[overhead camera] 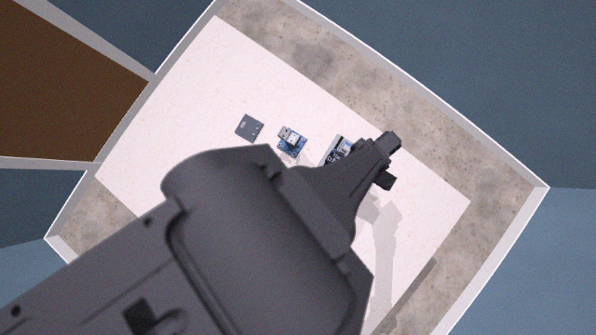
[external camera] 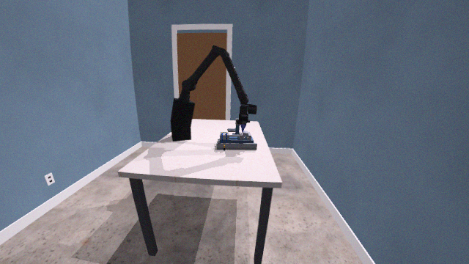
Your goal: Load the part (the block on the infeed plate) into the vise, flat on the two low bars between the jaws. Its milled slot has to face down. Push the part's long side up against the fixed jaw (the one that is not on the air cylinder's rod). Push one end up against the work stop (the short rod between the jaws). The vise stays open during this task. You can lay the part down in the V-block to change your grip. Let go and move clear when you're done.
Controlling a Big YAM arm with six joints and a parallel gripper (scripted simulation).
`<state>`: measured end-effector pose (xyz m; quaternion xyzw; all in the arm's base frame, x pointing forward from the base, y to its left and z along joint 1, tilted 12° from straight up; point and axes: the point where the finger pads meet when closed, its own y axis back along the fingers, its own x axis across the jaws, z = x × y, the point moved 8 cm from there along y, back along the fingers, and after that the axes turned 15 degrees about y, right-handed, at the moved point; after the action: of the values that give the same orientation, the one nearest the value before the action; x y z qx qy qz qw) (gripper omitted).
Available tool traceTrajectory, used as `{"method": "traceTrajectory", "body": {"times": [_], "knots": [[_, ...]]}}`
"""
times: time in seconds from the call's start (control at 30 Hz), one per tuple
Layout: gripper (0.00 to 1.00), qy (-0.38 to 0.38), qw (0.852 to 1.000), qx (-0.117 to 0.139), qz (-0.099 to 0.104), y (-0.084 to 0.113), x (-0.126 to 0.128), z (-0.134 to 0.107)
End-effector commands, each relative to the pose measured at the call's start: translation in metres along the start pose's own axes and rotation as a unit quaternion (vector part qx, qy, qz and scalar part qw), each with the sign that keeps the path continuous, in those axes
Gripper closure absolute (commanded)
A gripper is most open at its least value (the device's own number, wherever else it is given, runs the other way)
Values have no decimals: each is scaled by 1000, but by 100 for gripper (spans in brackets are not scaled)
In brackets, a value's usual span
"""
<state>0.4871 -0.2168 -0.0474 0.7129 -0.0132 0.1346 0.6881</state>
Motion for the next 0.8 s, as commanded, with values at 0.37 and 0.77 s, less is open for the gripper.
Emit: {"method": "traceTrajectory", "body": {"times": [0.37,0.77], "knots": [[100,-1,1000,-1,2,-5,16,1],[100,0,1000,-2,4,-5,18,2]]}}
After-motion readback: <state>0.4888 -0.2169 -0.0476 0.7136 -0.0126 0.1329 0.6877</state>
